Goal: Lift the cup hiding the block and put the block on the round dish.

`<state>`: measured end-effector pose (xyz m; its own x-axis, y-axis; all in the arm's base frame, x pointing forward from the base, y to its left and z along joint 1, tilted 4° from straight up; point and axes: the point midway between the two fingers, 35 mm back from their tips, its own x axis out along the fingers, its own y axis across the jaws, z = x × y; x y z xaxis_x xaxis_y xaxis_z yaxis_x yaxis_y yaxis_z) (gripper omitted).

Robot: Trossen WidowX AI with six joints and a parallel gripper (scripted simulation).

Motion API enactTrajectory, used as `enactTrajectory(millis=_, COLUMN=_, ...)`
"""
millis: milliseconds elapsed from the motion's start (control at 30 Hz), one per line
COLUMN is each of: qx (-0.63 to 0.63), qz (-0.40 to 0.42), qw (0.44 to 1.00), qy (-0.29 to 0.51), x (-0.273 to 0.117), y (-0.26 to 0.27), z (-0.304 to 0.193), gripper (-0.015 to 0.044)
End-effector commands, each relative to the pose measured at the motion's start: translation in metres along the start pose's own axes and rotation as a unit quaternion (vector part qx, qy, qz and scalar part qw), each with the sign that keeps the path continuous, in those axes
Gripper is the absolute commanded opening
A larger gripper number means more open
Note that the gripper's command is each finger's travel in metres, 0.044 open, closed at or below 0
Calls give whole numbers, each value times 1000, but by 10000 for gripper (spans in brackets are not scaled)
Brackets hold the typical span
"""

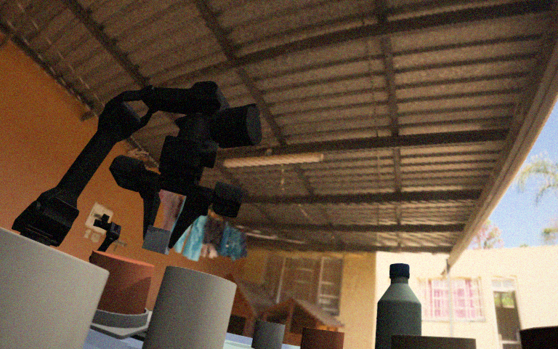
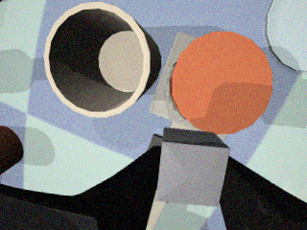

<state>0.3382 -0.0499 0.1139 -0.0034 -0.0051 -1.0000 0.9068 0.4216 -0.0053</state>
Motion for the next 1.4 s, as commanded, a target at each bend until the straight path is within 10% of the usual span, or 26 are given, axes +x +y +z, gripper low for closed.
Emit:
enactTrajectory(millis=0, qx=1, qz=-3, qw=1000, qy=-3, x=10, y=-24, z=30, gripper=0)
enactTrajectory(millis=600, qx=-8, qz=-18, qw=1000, qy=3, x=47, y=-134, z=109, gripper=0)
enactTrajectory(millis=1367, qx=-9, qz=-18, qw=1000, qy=3, x=91, y=-137, z=109, gripper=0)
